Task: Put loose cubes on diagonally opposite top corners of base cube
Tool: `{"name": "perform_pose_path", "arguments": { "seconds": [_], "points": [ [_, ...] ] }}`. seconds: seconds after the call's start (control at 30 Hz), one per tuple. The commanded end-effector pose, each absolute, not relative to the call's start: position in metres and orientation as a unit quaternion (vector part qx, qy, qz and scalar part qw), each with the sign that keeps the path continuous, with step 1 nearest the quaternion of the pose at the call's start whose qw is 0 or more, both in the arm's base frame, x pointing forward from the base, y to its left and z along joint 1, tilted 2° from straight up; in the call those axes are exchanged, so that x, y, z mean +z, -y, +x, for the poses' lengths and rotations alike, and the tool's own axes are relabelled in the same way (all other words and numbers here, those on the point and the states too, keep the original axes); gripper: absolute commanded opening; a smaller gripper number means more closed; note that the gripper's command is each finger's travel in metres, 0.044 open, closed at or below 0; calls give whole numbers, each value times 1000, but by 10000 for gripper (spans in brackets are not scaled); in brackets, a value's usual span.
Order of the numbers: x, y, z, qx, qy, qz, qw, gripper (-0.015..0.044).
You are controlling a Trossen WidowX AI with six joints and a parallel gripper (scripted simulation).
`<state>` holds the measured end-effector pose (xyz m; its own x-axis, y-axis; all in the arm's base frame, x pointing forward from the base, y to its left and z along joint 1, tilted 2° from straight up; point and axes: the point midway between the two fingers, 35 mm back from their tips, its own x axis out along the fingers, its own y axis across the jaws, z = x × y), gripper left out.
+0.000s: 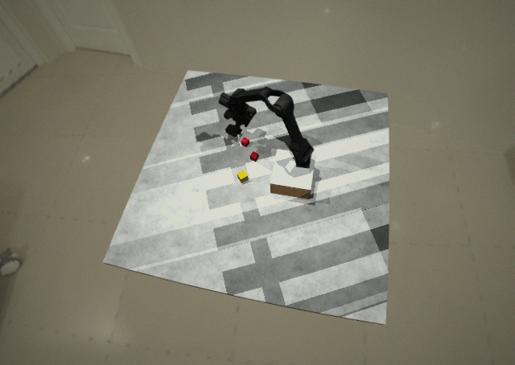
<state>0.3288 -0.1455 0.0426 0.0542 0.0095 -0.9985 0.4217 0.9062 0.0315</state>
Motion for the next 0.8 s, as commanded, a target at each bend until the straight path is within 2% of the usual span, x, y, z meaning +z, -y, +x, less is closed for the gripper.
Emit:
{"name": "perform_pose_path", "arguments": {
  "seconds": [0.0, 0.77],
  "points": [
    [1, 141, 326, -139, -681, 161, 701, 265],
    [-36, 140, 327, -139, -681, 161, 701, 265]
  ]
}}
